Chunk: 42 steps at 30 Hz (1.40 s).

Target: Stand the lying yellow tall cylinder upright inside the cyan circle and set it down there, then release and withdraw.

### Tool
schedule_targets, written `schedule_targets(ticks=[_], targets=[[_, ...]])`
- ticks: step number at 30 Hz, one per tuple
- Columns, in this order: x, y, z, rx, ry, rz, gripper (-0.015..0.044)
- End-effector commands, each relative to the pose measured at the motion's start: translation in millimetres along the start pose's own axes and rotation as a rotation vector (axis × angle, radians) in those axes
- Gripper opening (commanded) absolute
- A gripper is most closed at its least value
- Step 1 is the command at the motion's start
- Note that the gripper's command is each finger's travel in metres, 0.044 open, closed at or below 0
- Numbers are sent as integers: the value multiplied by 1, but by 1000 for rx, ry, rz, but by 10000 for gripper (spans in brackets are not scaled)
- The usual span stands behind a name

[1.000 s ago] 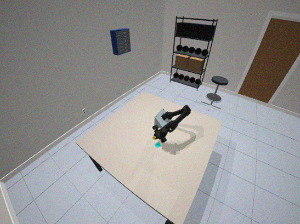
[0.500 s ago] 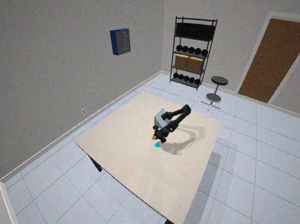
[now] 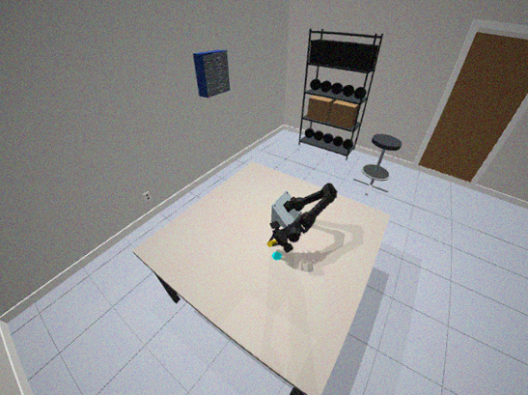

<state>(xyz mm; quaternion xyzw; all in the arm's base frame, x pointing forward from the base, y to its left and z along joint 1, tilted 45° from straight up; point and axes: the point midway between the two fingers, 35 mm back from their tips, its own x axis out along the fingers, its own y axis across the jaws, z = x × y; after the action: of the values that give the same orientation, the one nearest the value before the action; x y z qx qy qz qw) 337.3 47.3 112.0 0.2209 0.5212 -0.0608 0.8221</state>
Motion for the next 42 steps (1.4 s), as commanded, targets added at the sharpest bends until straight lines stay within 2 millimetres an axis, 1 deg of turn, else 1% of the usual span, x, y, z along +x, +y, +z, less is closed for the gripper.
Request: schedule_targets(ticks=[1,42], targets=[[0,-1,-1,5,-25,-9,105],[-9,5,1,82,-302,-1,105]])
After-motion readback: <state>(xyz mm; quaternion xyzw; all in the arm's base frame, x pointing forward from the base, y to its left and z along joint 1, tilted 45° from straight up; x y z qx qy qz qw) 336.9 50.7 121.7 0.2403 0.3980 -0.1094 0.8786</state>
